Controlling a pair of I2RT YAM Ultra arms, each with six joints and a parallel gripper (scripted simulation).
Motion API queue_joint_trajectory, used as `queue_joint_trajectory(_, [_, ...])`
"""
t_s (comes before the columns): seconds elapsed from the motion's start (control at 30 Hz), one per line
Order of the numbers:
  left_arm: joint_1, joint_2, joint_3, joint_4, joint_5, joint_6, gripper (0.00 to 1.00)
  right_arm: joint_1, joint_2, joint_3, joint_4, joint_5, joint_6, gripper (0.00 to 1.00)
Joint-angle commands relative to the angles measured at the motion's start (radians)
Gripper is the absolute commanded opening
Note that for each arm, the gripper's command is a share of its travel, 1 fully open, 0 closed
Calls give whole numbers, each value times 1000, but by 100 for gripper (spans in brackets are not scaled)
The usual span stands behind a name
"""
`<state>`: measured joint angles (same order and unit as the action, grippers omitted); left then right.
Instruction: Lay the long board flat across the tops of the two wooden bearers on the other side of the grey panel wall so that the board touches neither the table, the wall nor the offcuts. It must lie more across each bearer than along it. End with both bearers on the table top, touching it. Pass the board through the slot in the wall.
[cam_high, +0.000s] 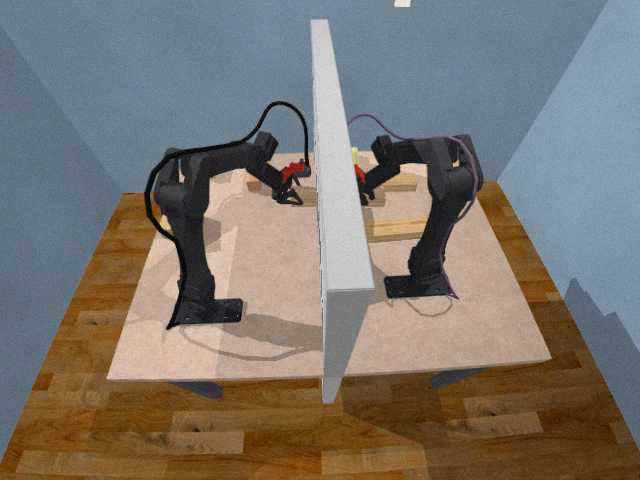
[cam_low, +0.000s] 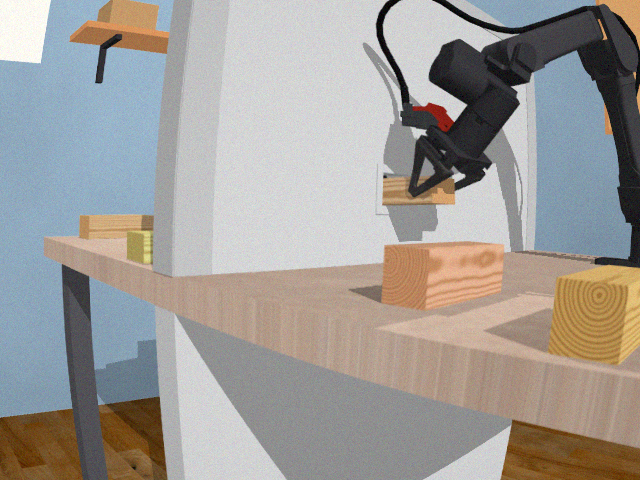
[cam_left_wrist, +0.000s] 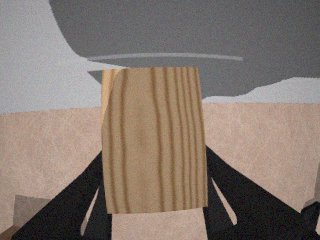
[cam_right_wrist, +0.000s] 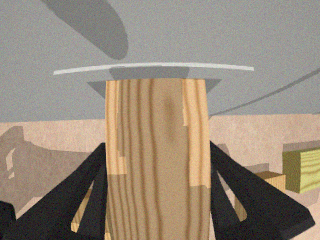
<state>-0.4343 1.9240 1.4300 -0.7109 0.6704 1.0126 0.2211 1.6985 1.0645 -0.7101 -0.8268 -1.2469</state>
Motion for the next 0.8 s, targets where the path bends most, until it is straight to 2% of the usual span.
queue_joint_trajectory(0.0, [-17, -11, 49, 28, 46, -9, 0, -18, -43, 37, -16, -16, -9, 75])
queue_joint_trajectory(0.13, [-17, -11, 49, 28, 46, -9, 0, -14, -34, 11, 22, -17, 5, 75])
queue_joint_trajectory(0.17, [-17, -11, 49, 28, 46, -9, 0, -11, -33, 12, 20, -17, 5, 0])
queue_joint_trajectory(0.63, [-17, -11, 49, 28, 46, -9, 0, -11, -33, 12, 12, -17, 5, 0])
queue_joint_trajectory(0.67, [-17, -11, 49, 28, 46, -9, 75, -11, -33, 12, 12, -17, 5, 0])
queue_joint_trajectory(0.77, [-13, -9, 39, 28, 46, -10, 75, -11, -33, 12, 12, -17, 5, 0])
